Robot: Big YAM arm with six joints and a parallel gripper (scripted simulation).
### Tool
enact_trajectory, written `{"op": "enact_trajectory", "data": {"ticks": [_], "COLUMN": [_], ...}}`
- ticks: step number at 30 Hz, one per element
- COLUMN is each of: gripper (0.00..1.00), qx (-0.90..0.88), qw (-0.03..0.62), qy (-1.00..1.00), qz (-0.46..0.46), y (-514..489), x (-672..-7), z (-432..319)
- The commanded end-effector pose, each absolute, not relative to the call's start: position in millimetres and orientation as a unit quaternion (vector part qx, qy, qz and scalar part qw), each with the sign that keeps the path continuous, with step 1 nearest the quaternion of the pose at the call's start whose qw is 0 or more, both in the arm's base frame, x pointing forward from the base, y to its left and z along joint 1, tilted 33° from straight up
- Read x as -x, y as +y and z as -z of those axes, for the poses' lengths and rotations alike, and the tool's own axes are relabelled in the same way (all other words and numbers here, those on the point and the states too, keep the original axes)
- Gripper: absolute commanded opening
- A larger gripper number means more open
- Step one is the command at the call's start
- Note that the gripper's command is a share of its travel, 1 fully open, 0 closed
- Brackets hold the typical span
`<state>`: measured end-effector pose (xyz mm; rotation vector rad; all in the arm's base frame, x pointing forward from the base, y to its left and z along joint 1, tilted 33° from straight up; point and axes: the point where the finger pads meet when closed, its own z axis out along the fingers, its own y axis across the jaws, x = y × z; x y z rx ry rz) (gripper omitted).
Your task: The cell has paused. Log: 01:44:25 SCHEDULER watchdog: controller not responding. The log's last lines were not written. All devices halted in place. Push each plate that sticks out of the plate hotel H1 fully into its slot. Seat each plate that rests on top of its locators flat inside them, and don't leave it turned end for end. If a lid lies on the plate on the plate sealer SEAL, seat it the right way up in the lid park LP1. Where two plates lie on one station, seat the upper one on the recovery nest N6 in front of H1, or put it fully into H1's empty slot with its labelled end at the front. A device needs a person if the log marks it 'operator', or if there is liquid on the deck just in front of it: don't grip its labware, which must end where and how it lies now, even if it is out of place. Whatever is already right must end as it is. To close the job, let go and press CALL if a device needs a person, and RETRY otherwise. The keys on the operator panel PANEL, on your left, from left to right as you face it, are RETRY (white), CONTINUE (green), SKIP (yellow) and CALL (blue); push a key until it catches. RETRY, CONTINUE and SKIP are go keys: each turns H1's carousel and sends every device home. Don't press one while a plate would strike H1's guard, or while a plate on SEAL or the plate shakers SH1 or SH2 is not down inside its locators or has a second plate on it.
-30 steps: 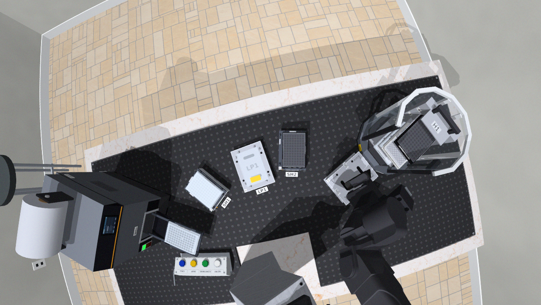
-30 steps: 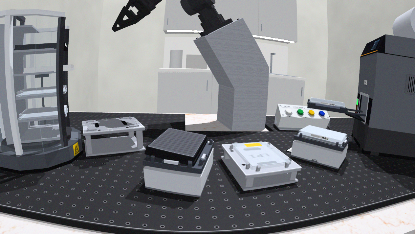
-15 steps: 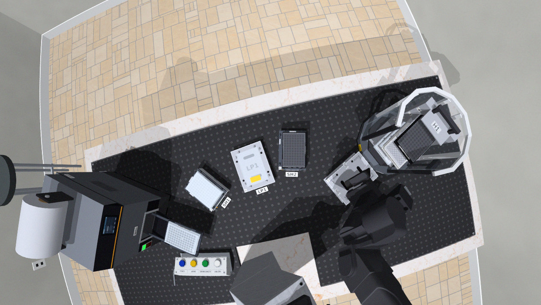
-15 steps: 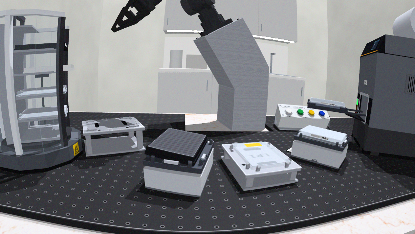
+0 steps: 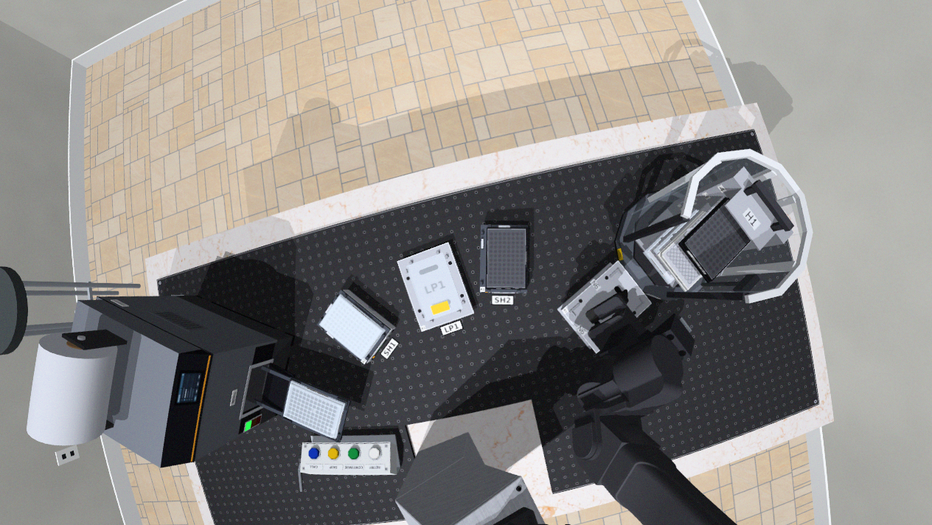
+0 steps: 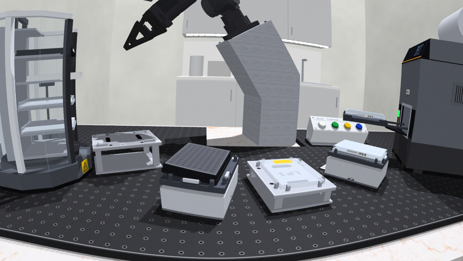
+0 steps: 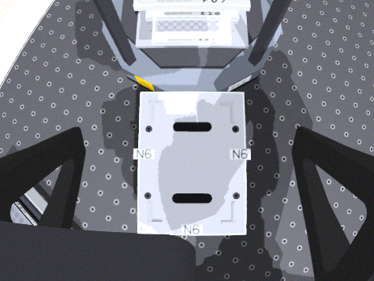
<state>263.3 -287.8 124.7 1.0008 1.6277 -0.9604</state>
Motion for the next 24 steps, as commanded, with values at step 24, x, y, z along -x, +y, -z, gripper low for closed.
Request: {"op": "enact_trajectory", "data": {"ticks": [24], "gripper": [1.00], "qx": [-0.411], "qw": [0.486], "qy": [0.662], "qz": [0.397], "y": [-296.5], "x": [-265.2], "z": [-120.3]}}
